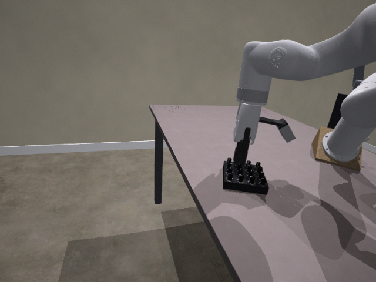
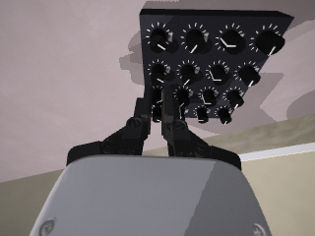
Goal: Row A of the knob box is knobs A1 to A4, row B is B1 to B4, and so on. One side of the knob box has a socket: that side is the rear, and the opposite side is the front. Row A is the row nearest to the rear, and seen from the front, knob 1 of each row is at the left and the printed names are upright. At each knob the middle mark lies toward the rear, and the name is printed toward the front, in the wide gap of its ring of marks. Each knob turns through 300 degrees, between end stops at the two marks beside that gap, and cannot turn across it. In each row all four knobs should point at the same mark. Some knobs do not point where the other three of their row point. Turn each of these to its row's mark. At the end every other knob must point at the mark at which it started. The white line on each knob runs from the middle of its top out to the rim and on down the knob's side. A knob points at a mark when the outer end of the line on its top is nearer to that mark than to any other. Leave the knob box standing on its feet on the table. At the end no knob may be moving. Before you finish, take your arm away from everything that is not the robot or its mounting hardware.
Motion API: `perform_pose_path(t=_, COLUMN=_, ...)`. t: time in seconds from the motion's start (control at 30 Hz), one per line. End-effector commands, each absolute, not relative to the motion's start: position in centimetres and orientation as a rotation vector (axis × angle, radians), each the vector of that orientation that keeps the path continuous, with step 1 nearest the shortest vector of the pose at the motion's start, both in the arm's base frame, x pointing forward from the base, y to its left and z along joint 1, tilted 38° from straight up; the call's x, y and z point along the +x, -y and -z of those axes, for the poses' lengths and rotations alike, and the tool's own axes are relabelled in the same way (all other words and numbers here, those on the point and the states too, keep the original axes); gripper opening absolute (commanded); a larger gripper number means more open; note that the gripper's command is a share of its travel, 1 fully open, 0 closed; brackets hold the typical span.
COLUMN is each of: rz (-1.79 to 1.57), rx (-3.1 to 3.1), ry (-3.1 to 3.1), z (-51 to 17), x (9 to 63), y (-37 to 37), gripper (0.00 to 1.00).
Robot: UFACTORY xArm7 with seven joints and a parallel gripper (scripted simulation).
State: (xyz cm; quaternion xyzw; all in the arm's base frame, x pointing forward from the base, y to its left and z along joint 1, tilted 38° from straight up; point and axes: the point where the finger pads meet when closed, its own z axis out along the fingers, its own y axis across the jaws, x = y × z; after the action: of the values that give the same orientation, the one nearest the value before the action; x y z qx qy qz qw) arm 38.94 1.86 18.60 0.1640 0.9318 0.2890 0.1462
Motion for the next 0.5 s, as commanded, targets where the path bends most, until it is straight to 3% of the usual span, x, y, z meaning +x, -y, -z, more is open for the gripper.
perform_pose_path(t=0.0, rz=-0.831, rx=0.474, ry=-2.680, z=-18.70, x=38.99, y=-1.76, gripper=0.08)
perform_pose_path(t=0.47, rz=-0.826, rx=0.446, ry=-2.680, z=-18.70, x=38.99, y=-1.76, gripper=0.08)
